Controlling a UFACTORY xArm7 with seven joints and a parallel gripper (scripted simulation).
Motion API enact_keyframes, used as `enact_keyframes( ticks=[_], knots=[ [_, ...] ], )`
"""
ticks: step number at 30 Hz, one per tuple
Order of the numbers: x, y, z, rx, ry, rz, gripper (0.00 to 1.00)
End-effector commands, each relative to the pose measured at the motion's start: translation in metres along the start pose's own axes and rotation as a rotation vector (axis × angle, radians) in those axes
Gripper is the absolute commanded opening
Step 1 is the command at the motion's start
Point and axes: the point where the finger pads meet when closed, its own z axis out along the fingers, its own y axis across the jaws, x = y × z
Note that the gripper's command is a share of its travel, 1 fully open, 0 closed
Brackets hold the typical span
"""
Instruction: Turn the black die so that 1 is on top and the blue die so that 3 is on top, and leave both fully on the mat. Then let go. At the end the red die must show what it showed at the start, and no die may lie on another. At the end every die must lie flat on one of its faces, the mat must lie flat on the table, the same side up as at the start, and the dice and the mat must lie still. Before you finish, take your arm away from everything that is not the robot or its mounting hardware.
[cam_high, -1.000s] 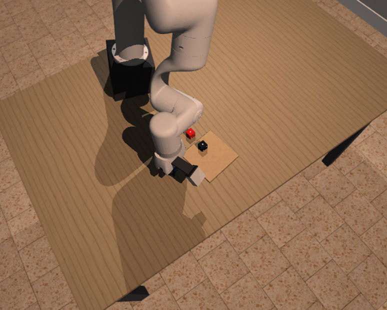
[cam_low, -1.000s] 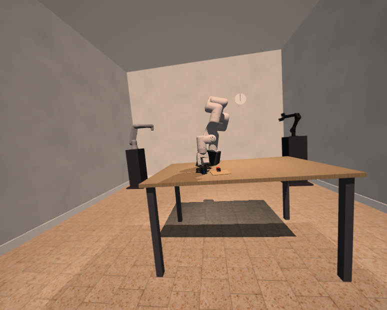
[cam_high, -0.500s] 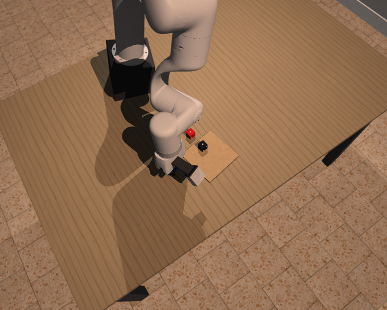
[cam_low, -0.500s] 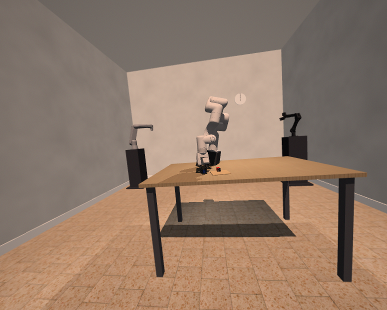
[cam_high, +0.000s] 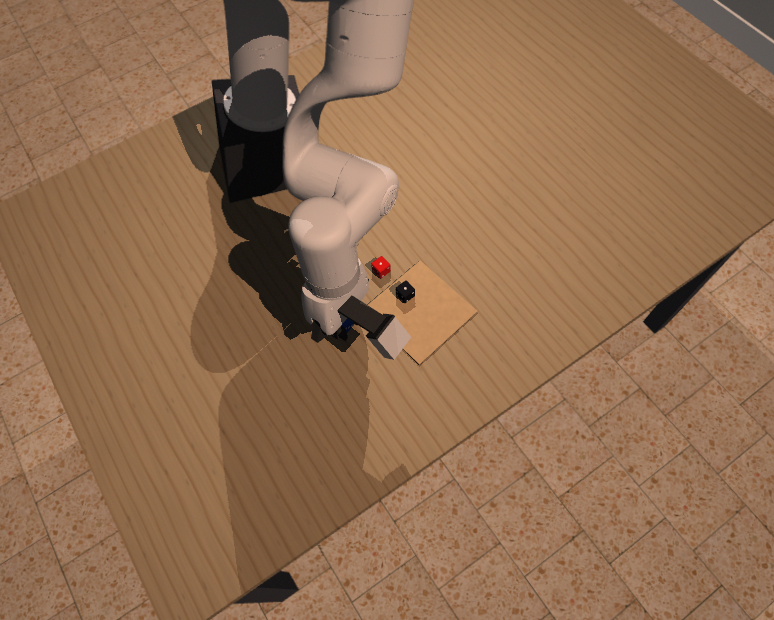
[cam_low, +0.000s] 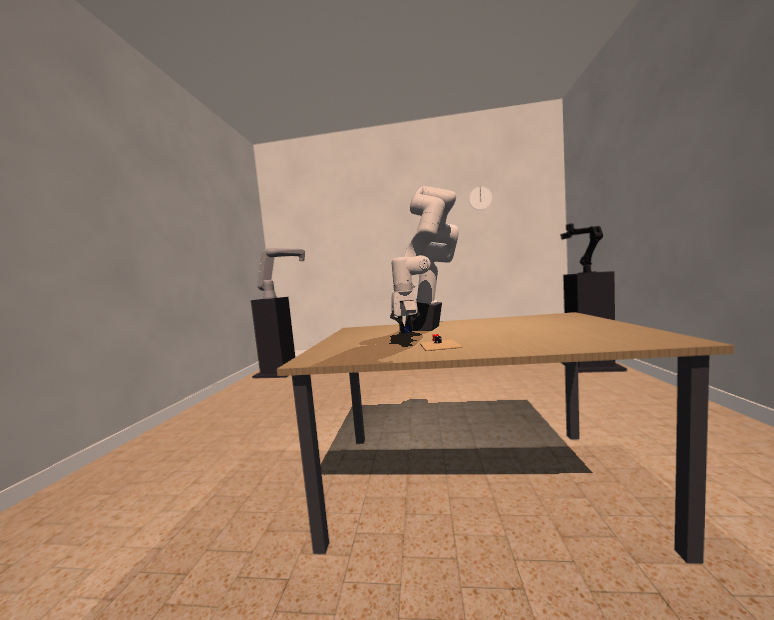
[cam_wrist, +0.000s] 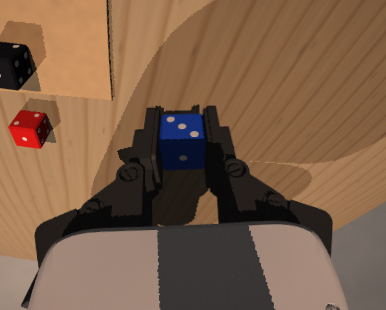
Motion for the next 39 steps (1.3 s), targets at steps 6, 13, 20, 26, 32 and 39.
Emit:
enact_keyframes(
  ticks=[6, 13, 20, 26, 32, 39],
  knots=[
    [0.001, 0.000, -0.043, -0.002, -0.006, 0.000, 0.21],
    [0.001, 0.000, -0.046, -0.002, -0.006, 0.000, 0.21],
    [0.002, 0.000, -0.043, -0.002, -0.006, 0.010, 0.21],
    [0.007, 0.000, -0.034, -0.001, -0.006, 0.048, 0.21],
    [0.008, 0.000, -0.034, 0.001, 0.009, 0.048, 0.21],
    [0.008, -0.001, -0.034, 0.002, 0.085, 0.047, 0.21]
  ],
)
